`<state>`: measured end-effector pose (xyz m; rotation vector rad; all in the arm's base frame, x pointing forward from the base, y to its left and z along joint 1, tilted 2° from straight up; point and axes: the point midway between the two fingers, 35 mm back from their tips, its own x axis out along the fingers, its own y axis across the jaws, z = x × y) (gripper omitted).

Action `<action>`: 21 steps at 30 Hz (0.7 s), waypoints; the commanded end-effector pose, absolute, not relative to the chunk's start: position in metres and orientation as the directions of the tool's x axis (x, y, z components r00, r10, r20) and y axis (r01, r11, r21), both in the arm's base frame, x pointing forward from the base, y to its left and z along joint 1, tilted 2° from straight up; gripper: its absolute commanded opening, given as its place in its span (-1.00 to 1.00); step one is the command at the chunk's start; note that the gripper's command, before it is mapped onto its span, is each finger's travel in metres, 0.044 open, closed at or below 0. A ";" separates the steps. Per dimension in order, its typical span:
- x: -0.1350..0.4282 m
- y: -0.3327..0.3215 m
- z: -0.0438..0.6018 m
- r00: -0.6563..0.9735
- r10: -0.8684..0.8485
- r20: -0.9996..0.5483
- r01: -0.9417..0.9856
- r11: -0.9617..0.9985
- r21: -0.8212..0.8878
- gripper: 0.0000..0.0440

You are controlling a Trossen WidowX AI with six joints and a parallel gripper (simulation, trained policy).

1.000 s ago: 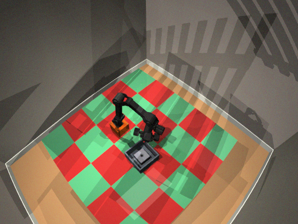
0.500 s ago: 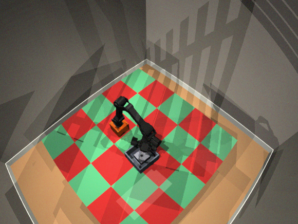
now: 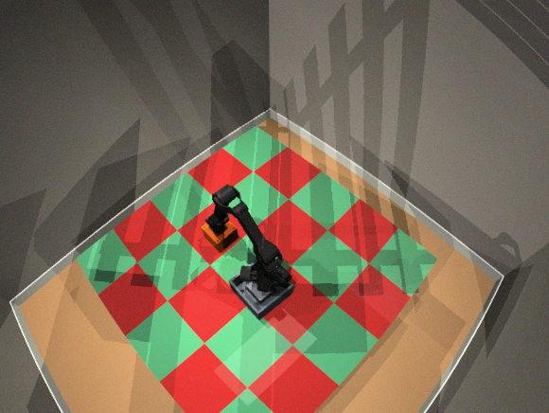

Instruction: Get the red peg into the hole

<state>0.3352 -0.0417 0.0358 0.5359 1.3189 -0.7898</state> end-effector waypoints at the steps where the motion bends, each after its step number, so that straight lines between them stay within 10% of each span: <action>1: 0.333 -0.043 0.022 0.033 -0.176 -0.984 0.748 0.657 -0.093 -0.38; 6: 0.343 -0.051 0.024 0.041 -0.167 -0.985 0.724 0.684 -0.086 -0.29; 17: 0.379 -0.054 0.039 0.063 -0.096 -0.993 0.729 0.684 -0.019 0.95; 21: 0.397 -0.051 0.047 0.092 -0.059 -0.994 0.725 0.688 0.026 1.00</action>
